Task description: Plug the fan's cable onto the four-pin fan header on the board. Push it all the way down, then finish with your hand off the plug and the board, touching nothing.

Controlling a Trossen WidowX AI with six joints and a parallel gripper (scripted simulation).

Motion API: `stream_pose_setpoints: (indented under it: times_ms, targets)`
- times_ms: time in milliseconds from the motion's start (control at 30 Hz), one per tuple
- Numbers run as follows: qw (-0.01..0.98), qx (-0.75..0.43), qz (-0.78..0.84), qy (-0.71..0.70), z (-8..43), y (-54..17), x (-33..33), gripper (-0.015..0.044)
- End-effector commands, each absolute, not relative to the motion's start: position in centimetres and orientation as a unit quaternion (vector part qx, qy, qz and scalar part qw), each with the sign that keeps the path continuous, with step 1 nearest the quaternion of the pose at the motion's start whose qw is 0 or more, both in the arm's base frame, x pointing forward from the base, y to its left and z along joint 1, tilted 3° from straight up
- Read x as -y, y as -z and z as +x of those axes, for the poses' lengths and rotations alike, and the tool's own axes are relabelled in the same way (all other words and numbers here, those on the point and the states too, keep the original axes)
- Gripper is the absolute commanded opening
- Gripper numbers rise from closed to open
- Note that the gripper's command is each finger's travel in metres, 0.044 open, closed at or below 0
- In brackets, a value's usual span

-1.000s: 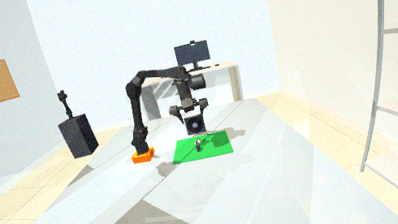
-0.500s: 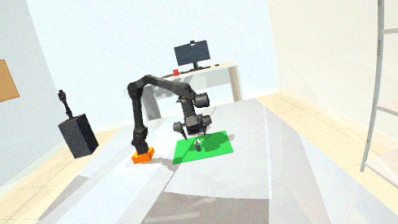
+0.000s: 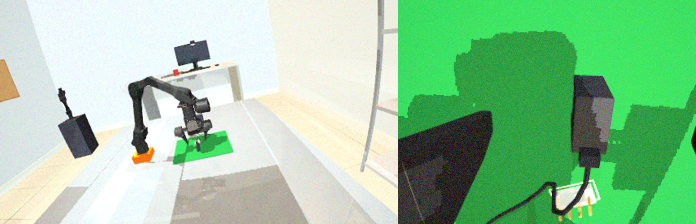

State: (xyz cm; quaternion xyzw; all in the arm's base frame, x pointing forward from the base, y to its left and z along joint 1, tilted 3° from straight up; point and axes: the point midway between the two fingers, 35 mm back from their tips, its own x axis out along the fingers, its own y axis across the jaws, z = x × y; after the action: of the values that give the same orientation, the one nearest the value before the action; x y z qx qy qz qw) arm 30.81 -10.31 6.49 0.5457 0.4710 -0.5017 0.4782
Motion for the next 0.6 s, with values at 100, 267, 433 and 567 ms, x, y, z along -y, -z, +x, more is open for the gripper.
stream_pose_setpoints:
  times_ms: [100, 267, 433, 567]
  targets:
    - [0.478, -0.47, 0.545, 0.504, 30.9, -5.2, 10.3, 0.044]
    - [0.478, -0.47, 0.545, 0.504, 30.9, -4.4, 10.3, 0.044]
    - [0.478, -0.47, 0.545, 0.504, 30.9, -3.6, 10.3, 0.044]
    - [0.478, -0.47, 0.545, 0.504, 30.9, -3.0, 10.2, 0.044]
